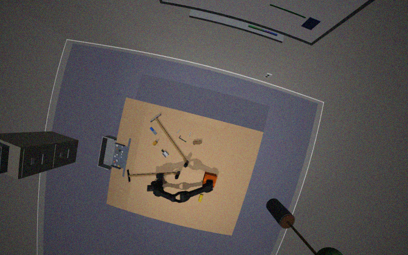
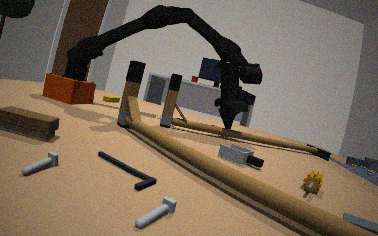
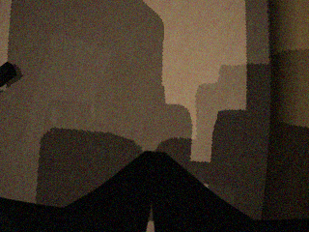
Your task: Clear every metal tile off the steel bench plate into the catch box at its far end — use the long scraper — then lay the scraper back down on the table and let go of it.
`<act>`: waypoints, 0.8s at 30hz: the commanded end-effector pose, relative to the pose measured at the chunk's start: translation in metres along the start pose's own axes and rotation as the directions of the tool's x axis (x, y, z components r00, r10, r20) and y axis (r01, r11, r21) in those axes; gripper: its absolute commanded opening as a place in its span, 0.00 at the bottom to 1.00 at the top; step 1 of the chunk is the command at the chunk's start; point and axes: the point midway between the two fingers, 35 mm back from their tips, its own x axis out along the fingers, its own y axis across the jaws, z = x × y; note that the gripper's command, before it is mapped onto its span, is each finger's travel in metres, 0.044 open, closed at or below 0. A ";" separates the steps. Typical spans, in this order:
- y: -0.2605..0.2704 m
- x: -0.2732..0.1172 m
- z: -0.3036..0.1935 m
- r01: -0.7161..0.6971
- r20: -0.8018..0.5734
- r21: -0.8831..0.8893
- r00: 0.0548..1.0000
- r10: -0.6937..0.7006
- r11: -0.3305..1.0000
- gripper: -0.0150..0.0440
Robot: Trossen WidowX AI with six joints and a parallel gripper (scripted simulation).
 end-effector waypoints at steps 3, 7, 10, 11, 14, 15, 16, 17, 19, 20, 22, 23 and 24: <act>-0.002 0.007 -0.002 0.002 -0.003 0.004 1.000 -0.002 1.000 0.25; -0.005 0.007 -0.001 0.002 -0.003 0.004 1.000 -0.002 1.000 0.25; -0.008 0.007 -0.001 0.003 -0.003 0.004 1.000 -0.002 1.000 0.25; -0.009 0.007 -0.001 0.003 -0.003 0.004 1.000 -0.003 1.000 0.25; -0.012 0.007 0.000 0.003 -0.003 0.004 1.000 -0.003 1.000 0.25; -0.013 0.007 0.000 0.003 -0.003 0.004 1.000 -0.003 1.000 0.25; -0.014 0.007 0.000 0.003 -0.003 0.004 1.000 -0.003 1.000 0.25; -0.015 0.007 0.001 0.003 -0.003 0.004 1.000 -0.003 1.000 0.25; -0.017 0.007 0.001 0.003 -0.003 0.004 1.000 -0.003 1.000 0.25; -0.018 0.007 0.001 0.003 -0.003 0.004 1.000 -0.003 1.000 0.25; -0.020 0.007 0.002 0.003 -0.004 0.004 1.000 -0.003 1.000 0.25; -0.021 0.007 0.002 0.004 -0.004 0.004 1.000 -0.004 1.000 0.25; -0.022 0.007 0.002 0.004 -0.004 0.004 1.000 -0.004 1.000 0.25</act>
